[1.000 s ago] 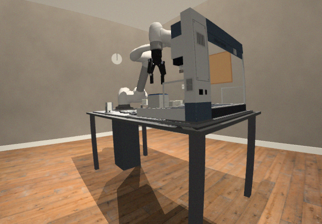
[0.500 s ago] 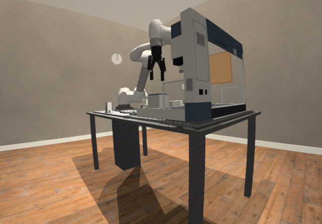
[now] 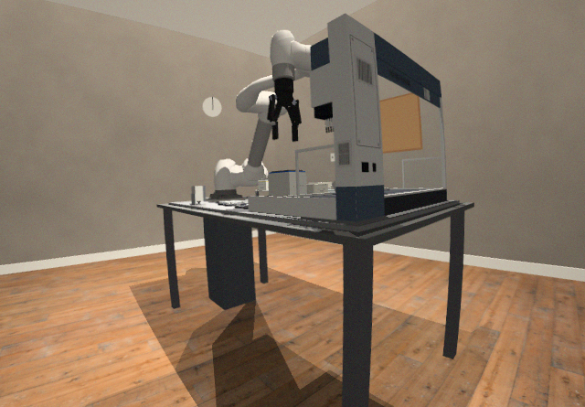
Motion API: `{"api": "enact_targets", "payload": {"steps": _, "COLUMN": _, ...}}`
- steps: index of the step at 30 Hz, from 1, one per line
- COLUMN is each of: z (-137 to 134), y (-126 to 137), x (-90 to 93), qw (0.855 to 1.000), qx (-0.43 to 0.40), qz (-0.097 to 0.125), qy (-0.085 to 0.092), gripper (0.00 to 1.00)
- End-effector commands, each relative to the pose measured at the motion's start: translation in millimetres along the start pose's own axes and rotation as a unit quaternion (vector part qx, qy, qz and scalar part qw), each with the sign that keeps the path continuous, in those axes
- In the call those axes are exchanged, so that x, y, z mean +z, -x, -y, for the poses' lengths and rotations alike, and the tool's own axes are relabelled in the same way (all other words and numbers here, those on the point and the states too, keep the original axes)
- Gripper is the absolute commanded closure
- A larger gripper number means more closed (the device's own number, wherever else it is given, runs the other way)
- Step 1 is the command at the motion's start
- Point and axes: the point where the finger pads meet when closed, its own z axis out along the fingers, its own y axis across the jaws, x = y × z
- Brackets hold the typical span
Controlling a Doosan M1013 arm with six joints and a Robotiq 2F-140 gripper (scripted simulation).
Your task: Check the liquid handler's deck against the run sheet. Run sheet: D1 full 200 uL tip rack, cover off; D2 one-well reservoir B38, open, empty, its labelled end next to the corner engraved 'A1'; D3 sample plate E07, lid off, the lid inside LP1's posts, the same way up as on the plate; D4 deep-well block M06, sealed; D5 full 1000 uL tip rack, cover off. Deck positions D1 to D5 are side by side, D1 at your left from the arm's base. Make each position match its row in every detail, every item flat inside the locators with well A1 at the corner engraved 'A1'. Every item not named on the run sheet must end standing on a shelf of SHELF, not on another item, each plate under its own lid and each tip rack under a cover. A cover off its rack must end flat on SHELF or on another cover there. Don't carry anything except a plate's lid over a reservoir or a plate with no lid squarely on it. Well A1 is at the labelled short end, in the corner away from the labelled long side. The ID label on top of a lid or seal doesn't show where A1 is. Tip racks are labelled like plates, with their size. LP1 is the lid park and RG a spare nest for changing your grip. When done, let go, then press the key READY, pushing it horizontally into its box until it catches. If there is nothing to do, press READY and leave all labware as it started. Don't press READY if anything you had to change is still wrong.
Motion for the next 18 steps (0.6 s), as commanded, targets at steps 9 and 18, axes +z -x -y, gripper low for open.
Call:
{"api": "enact_targets", "payload": {"steps": 9, "z": 0.1, "y": -0.1, "x": -15.5, "qw": 1.000, "qx": 0.000, "qz": -0.001, "qy": 0.000, "gripper": 0.34}}
{"api": "enact_targets", "payload": {"steps": 18, "z": 0.1, "y": 0.0, "x": -28.9, "qw": 1.000, "qx": 0.000, "qz": -0.001, "qy": 0.000, "gripper": 0.34}}
